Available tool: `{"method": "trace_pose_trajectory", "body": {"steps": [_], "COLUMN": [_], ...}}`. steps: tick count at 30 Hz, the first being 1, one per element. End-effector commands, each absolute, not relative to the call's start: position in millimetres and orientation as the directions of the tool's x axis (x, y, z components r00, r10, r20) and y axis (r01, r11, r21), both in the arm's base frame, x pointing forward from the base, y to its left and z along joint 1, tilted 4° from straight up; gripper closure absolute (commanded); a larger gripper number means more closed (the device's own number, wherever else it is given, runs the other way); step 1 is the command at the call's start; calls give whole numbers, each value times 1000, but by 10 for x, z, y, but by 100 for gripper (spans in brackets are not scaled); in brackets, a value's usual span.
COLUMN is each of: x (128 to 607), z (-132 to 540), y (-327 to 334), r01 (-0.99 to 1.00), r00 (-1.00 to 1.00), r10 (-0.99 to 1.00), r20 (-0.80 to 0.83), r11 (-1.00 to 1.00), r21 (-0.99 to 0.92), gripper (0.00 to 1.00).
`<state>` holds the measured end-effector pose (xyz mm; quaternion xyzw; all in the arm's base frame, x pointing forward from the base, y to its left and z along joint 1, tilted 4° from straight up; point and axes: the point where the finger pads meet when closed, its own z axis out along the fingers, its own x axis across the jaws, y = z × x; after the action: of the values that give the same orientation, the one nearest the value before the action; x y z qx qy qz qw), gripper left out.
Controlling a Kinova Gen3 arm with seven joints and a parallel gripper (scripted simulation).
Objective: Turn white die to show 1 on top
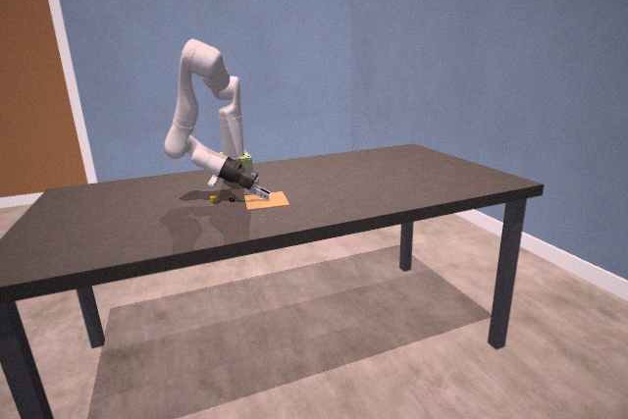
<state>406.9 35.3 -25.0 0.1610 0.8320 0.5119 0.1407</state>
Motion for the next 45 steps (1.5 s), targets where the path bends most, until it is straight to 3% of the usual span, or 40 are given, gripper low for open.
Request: {"method": "trace_pose_trajectory", "body": {"steps": [1,36,37,45], "x": [4070,4070,4070,4070], "z": [-249,-250,-250,-250], "y": [353,353,353,353], "r01": [124,124,124,124], "r00": [-908,-908,-908,-908], "r10": [412,412,412,412], "r20": [-69,-69,-69,-69], "r11": [424,424,424,424], "r21": [897,897,897,897], "gripper": [66,66,60,48]}}
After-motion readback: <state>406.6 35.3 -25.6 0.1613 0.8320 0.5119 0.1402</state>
